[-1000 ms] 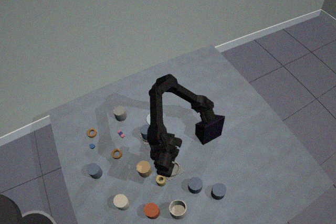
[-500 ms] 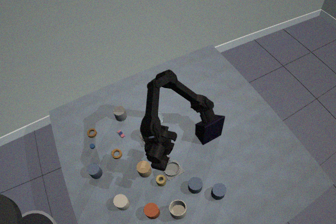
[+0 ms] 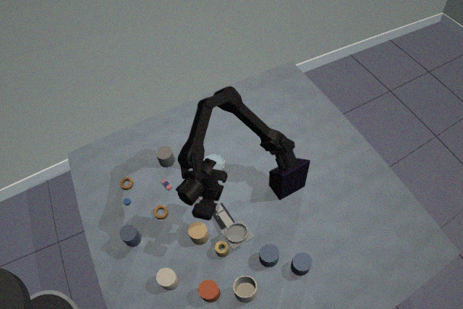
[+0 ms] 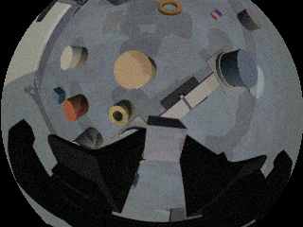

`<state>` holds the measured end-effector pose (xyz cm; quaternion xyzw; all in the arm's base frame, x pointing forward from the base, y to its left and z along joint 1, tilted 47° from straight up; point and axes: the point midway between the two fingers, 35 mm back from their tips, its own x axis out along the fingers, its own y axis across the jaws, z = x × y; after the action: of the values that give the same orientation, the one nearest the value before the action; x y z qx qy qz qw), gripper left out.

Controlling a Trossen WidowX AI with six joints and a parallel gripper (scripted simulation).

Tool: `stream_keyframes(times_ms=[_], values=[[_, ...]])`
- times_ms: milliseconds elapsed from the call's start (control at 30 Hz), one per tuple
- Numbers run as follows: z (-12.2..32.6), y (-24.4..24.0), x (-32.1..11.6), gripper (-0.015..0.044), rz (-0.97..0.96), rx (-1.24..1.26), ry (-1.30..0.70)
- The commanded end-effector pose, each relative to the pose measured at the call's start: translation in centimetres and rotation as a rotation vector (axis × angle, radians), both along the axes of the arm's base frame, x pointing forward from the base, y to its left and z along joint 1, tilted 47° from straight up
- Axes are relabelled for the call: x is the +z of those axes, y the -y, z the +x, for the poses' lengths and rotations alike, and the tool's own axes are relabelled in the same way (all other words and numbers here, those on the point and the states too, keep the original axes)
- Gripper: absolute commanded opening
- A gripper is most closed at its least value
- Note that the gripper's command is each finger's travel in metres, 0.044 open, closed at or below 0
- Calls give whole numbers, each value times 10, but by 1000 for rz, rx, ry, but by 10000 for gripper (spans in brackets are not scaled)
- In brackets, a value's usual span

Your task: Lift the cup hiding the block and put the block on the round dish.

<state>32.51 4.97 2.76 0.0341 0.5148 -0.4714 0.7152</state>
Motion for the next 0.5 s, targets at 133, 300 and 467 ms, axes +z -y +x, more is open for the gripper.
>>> stream_keyframes(times_ms=[133, 300, 467], values=[[4, 36, 24, 0, 16, 22, 10], [5, 59, 38, 0, 19, 38, 18], [2, 82, 52, 0, 17, 50, 28]])
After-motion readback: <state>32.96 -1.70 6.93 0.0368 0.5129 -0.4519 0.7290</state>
